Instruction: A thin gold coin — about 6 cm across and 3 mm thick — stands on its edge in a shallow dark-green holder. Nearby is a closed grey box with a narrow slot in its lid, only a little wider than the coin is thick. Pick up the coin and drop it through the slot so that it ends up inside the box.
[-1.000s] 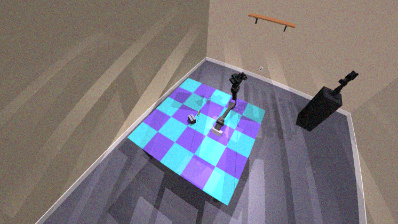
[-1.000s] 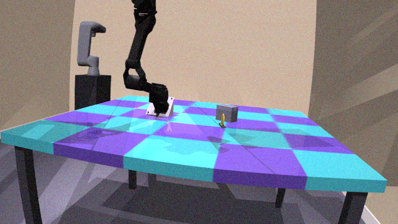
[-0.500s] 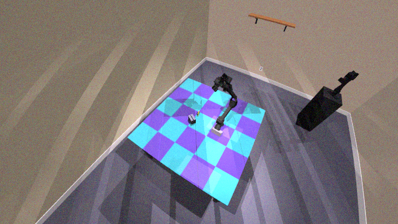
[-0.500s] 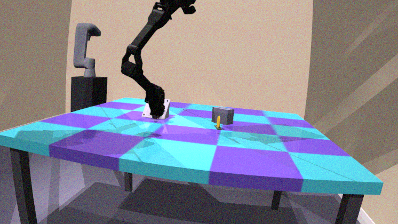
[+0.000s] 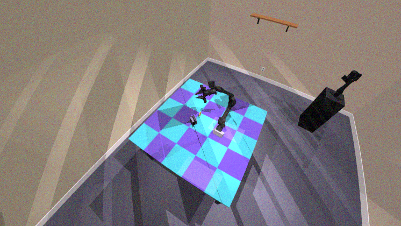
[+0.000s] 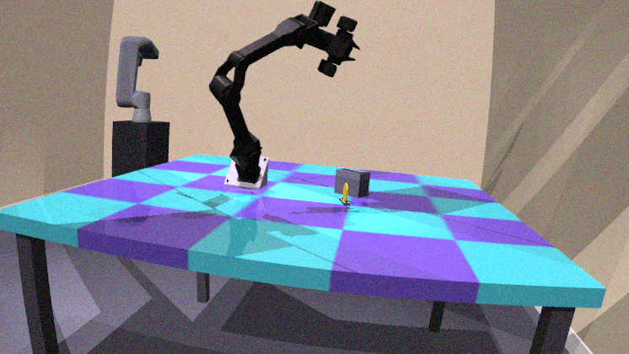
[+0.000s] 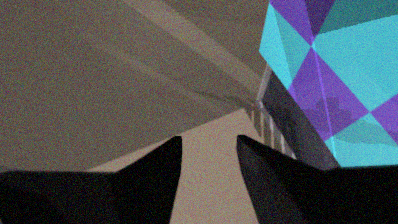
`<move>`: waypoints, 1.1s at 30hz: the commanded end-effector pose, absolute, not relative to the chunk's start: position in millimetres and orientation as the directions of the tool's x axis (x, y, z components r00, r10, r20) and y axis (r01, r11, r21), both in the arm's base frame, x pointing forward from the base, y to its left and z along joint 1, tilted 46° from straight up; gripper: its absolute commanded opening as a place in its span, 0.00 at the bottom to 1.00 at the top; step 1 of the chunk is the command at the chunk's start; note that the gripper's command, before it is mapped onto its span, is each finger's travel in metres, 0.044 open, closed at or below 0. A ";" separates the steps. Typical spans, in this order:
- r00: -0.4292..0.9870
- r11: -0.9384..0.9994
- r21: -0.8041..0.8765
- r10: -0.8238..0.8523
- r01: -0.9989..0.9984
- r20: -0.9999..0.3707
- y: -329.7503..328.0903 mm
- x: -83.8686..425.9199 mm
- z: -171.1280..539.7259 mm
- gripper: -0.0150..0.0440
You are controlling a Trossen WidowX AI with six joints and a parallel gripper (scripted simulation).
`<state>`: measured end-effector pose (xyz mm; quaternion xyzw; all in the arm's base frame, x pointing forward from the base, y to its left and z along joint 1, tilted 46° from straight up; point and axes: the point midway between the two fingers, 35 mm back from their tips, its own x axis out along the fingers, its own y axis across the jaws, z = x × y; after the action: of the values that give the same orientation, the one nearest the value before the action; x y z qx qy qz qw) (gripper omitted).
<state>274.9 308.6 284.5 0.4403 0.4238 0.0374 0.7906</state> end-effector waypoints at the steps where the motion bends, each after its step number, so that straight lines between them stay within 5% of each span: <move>1: 0.625 0.635 0.589 0.206 0.500 -0.753 268.3 301.3 242.6 0.53; 9: 0.427 0.540 0.220 -0.295 0.813 -0.855 161.5 329.9 175.7 0.53; 17: 0.074 0.280 -0.168 -0.685 0.945 -0.724 48.3 326.6 148.2 0.53; 33: 0.044 0.255 -0.198 -0.709 0.946 -0.704 15.2 323.3 121.3 0.53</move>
<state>323.0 17.7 123.0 0.1651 0.3657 -0.5914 0.6995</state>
